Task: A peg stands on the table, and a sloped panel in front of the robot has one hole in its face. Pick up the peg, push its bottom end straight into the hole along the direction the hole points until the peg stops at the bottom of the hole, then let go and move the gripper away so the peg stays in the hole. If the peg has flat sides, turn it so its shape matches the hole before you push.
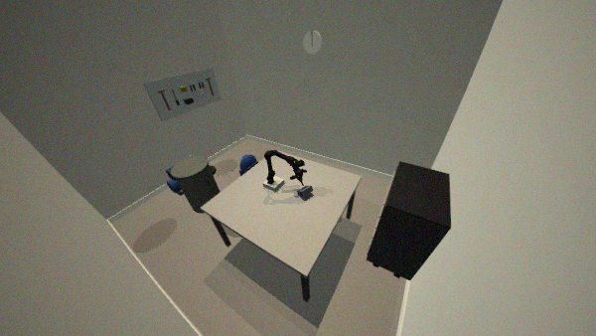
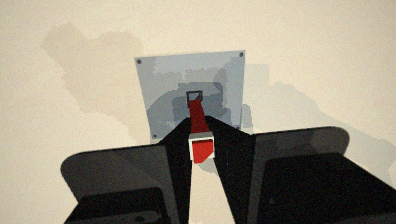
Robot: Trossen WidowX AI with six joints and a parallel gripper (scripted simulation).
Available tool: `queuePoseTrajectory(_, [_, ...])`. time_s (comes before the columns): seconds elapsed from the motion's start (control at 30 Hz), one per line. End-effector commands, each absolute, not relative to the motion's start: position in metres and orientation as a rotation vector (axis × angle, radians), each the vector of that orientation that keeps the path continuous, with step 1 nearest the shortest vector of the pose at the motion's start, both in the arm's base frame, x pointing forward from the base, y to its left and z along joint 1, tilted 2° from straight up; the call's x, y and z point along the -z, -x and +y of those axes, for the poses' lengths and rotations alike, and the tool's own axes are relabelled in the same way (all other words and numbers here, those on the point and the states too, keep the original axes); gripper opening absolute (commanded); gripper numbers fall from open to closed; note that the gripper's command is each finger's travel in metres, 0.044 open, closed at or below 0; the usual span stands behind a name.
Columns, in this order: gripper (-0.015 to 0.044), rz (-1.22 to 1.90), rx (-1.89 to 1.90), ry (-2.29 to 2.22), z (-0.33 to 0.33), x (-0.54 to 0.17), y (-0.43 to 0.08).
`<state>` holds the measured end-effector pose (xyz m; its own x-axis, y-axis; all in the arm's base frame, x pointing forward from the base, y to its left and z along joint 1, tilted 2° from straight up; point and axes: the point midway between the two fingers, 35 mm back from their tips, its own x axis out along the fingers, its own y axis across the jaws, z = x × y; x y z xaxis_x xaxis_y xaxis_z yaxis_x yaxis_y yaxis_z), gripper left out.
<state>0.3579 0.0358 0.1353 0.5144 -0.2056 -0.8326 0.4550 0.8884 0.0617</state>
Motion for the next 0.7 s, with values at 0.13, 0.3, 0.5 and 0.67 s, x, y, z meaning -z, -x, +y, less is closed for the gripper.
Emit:
queuePoseTrajectory(0.13, [0.0,0.952,0.41,-0.29,0.034,-0.128,-0.36])
queuePoseTrajectory(0.3, [0.0,0.952,0.411,-0.289,0.033,-0.123,-0.364])
queuePoseTrajectory(0.5, [0.0,0.951,0.411,-0.289,0.031,-0.117,-0.367])
queuePoseTrajectory(0.67, [0.0,0.951,0.411,-0.289,0.031,-0.113,-0.368])
